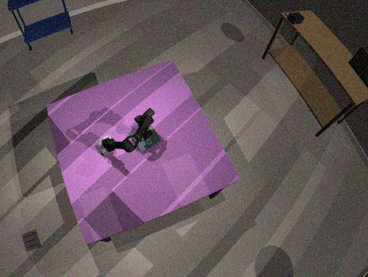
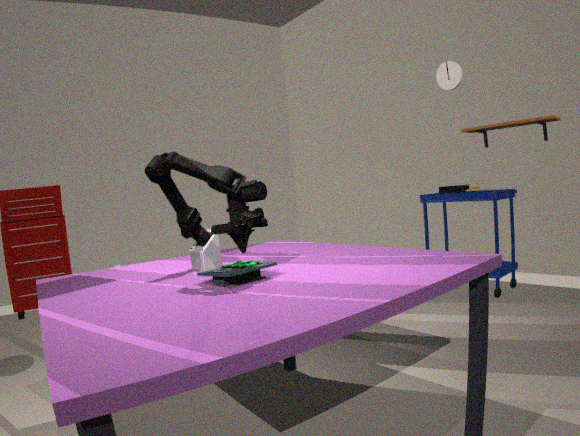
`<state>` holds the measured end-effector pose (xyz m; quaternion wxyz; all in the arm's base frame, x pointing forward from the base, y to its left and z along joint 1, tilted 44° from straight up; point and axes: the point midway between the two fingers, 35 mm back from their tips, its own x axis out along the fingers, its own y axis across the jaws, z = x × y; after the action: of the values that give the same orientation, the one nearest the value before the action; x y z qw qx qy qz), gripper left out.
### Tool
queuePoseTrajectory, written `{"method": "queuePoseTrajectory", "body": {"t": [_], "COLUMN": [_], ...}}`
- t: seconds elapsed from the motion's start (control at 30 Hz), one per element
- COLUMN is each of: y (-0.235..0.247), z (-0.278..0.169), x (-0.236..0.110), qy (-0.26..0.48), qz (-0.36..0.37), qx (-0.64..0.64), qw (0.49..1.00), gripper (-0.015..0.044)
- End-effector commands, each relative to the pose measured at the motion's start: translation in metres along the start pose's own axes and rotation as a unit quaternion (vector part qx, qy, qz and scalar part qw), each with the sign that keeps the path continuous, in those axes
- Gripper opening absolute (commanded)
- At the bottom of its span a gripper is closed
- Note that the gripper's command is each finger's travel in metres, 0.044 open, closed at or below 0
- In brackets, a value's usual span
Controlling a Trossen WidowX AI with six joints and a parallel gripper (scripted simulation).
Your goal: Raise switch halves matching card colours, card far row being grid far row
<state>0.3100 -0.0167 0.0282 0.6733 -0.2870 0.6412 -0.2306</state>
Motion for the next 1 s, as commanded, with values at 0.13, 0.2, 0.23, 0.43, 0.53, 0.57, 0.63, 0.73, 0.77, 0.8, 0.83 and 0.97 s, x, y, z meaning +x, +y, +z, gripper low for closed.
{"method": "queuePoseTrajectory", "body": {"t": [0.13, 0.2, 0.23, 0.43, 0.53, 0.57, 0.63, 0.73, 0.77, 0.8, 0.83, 0.97], "y": [0.001, 0.001, 0.001, 0.001, 0.001, 0.001, 0.001, 0.001, 0.001, 0.001, 0.001, 0.001], "z": [-0.002, -0.002, -0.002, -0.002, -0.001, -0.001, -0.001, -0.001, -0.001, -0.001, -0.001, -0.001], "x": [0.013, 0.013, 0.014, 0.021, 0.026, 0.027, 0.027, 0.027, 0.027, 0.027, 0.027, 0.027], "qy": [0.002, 0.002, 0.002, 0.002, 0.002, 0.002, 0.002, 0.002, 0.002, 0.002, 0.002, 0.002], "qz": [-0.003, -0.003, -0.003, -0.003, -0.003, -0.003, -0.003, -0.003, -0.003, -0.003, -0.003, -0.003], "qx": [-0.006, -0.006, -0.006, -0.006, -0.006, -0.006, -0.006, -0.006, -0.006, -0.006, -0.006, -0.006], "qw": [1.000, 1.000, 1.000, 1.000, 1.000, 1.000, 1.000, 1.000, 1.000, 1.000, 1.000, 1.000], "gripper": [0.0000, 0.0000, 0.0000, 0.0000, 0.0000, 0.0000, 0.0000, 0.0000, 0.0000, 0.0000, 0.0000, 0.0000]}}
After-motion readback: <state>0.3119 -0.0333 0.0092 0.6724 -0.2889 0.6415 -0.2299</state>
